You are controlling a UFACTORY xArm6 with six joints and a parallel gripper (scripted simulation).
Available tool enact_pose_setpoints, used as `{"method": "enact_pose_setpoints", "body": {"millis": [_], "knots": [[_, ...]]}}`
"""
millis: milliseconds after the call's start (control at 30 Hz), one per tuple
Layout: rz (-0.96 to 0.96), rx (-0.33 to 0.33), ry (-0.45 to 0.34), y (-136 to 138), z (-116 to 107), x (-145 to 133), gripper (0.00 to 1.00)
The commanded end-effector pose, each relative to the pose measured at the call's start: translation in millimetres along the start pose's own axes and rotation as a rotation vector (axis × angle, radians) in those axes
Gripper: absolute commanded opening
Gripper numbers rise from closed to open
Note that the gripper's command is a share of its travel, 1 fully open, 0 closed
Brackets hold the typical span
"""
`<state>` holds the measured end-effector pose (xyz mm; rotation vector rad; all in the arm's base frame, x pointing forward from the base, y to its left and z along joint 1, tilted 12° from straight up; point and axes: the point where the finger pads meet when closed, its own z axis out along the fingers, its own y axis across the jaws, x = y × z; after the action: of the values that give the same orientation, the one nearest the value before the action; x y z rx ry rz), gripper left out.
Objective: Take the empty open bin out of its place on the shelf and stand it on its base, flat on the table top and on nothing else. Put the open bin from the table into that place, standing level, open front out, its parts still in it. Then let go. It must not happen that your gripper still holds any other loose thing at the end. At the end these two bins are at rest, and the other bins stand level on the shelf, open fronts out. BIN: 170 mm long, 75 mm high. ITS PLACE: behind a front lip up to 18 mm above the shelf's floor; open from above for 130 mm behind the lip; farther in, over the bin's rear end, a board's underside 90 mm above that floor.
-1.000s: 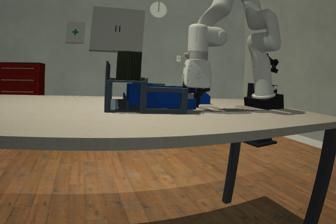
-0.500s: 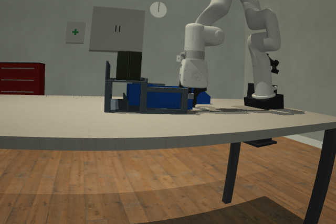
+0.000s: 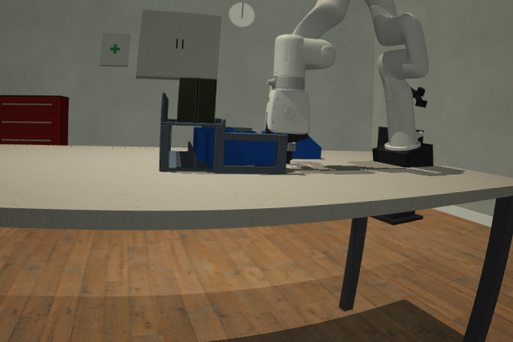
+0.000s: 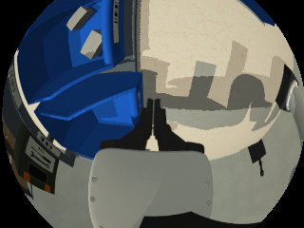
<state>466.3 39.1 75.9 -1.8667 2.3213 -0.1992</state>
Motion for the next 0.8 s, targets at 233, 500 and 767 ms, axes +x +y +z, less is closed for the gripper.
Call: {"method": "enact_pose_setpoints", "body": {"millis": [233,500,767], "knots": [[0.000,0.004,-0.001,-17,-1,-1,0.00],[0.000,0.004,-0.001,-23,-1,-1,0.00],[0.000,0.004,-0.001,-26,-1,-1,0.00]]}}
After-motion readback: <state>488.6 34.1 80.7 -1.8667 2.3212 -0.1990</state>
